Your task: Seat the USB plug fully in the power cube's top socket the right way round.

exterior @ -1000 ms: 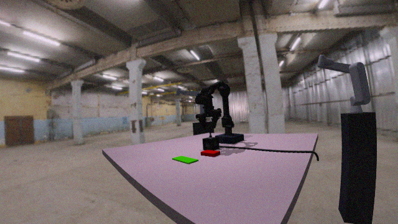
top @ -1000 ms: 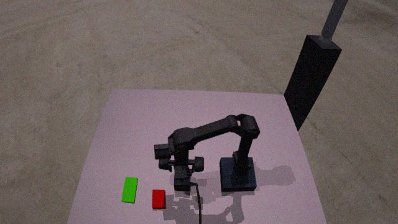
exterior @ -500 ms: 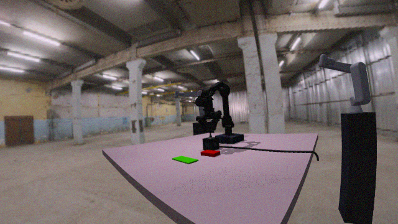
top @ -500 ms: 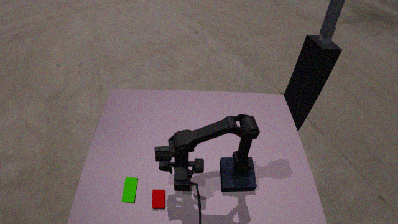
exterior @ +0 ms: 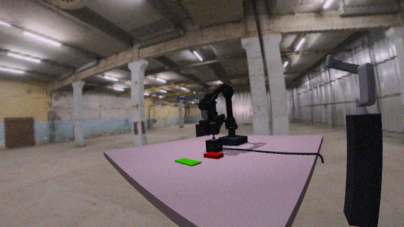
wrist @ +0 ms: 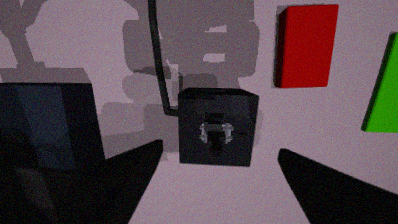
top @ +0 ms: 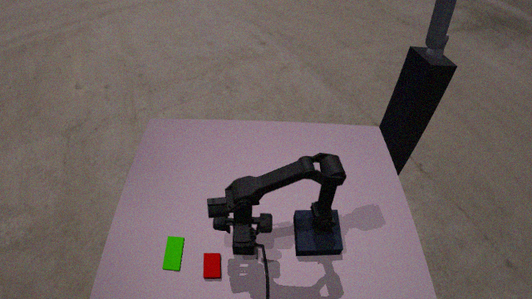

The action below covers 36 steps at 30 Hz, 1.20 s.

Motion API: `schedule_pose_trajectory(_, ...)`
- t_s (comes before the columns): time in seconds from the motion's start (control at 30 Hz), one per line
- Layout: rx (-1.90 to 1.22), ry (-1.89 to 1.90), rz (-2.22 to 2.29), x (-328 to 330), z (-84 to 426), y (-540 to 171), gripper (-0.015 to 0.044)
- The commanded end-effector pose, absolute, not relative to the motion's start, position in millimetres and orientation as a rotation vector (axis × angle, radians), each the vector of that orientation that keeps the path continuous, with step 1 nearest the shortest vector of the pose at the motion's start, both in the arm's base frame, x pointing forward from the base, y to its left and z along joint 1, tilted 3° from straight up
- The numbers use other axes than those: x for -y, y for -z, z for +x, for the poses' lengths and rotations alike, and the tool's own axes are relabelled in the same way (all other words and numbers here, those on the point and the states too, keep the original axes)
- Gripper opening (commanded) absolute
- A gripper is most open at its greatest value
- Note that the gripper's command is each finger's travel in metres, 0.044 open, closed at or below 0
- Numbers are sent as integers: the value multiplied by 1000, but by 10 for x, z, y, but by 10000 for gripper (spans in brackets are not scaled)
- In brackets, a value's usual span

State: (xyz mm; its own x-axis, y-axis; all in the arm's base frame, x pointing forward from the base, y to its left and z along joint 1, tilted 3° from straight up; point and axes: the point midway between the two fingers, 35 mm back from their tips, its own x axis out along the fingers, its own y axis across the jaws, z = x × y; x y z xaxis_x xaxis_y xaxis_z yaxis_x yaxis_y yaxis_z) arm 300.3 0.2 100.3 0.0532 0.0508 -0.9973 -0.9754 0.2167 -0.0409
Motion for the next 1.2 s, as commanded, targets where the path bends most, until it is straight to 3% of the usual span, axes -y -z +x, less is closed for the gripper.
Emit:
schedule_pose_trajectory(0.0,-1238,-1041,-1026,0,2987,-972,440)
schedule_pose_trajectory(0.1,-1238,-1041,-1026,0,2987,-972,440)
schedule_pose_trajectory(0.63,-1231,-1043,-1029,-2,2998,-993,20)
schedule_pose_trajectory(1.17,-1231,-1043,-1029,-2,2998,-993,0)
